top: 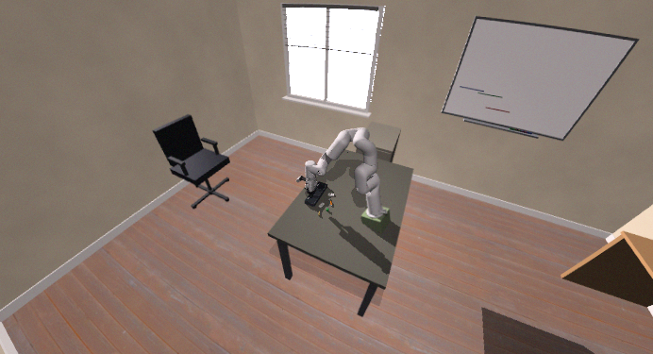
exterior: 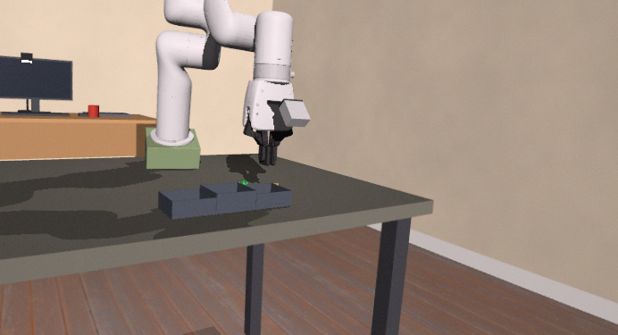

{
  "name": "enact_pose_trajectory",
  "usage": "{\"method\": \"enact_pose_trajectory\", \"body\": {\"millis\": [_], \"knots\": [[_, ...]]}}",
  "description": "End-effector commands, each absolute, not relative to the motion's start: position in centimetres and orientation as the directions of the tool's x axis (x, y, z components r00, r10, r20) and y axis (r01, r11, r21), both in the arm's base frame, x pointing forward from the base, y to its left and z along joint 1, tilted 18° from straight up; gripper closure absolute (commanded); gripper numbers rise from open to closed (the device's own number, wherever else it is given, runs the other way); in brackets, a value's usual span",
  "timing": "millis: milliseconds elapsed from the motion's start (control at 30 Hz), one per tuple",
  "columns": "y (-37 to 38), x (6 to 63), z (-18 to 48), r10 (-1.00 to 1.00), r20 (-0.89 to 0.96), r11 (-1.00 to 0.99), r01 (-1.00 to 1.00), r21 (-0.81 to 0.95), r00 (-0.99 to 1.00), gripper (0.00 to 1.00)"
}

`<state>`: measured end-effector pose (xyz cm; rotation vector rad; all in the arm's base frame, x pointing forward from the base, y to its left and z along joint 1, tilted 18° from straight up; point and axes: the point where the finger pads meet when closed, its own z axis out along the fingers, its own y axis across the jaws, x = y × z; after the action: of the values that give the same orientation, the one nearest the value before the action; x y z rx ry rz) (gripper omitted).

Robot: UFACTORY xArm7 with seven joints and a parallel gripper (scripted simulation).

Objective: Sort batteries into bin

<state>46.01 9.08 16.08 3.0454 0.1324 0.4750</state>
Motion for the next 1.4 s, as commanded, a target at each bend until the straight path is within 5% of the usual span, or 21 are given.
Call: {"method": "enact_pose_trajectory", "body": {"millis": [0, 333, 800, 833, 1367], "knots": [[9.2, 45.0, 19.6, 0.094, 0.304, -0.995, 0.077, 0.067, 0.948, 0.93], [9.5, 42.5, 27.4, 0.094, 0.304, -0.995, 0.077, 0.067, 0.948, 0.93], [9.5, 42.5, 27.4, 0.094, 0.304, -0.995, 0.077, 0.067, 0.948, 0.93], [9.2, 42.1, 26.7, 0.044, 0.307, -0.998, 0.029, 0.052, 0.951, 0.77], [5.3, 36.3, 17.3, -0.411, 0.286, -0.911, -0.403, -0.089, 0.866, 0.77]]}}
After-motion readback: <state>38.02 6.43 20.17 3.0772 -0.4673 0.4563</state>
